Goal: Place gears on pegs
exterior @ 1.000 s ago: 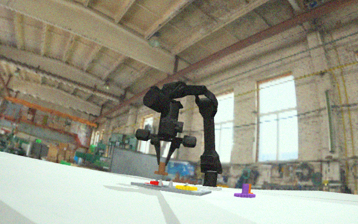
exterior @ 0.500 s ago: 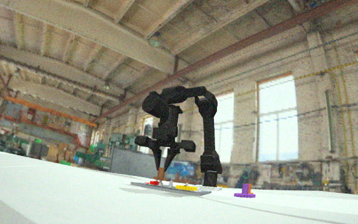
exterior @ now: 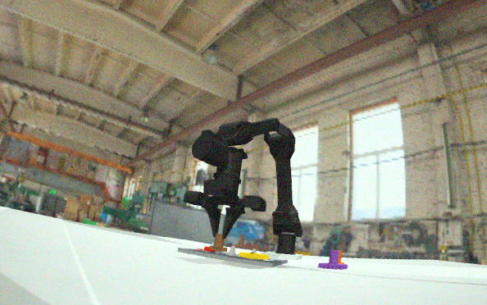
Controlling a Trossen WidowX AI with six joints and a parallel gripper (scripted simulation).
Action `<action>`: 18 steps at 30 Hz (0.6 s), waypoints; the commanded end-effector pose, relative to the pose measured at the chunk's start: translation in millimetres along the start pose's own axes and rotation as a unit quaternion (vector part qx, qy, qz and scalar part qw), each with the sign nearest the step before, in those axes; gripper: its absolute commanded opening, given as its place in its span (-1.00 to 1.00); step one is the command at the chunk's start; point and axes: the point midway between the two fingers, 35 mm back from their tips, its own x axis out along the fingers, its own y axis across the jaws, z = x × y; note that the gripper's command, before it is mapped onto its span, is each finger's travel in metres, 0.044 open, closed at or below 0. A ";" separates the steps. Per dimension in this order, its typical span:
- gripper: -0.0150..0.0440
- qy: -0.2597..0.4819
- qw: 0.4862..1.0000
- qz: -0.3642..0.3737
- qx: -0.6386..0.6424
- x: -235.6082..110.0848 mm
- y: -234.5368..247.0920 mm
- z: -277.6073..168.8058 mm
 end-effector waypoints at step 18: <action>-0.49 0.001 0.980 0.000 -0.199 2.1 0.3 0.0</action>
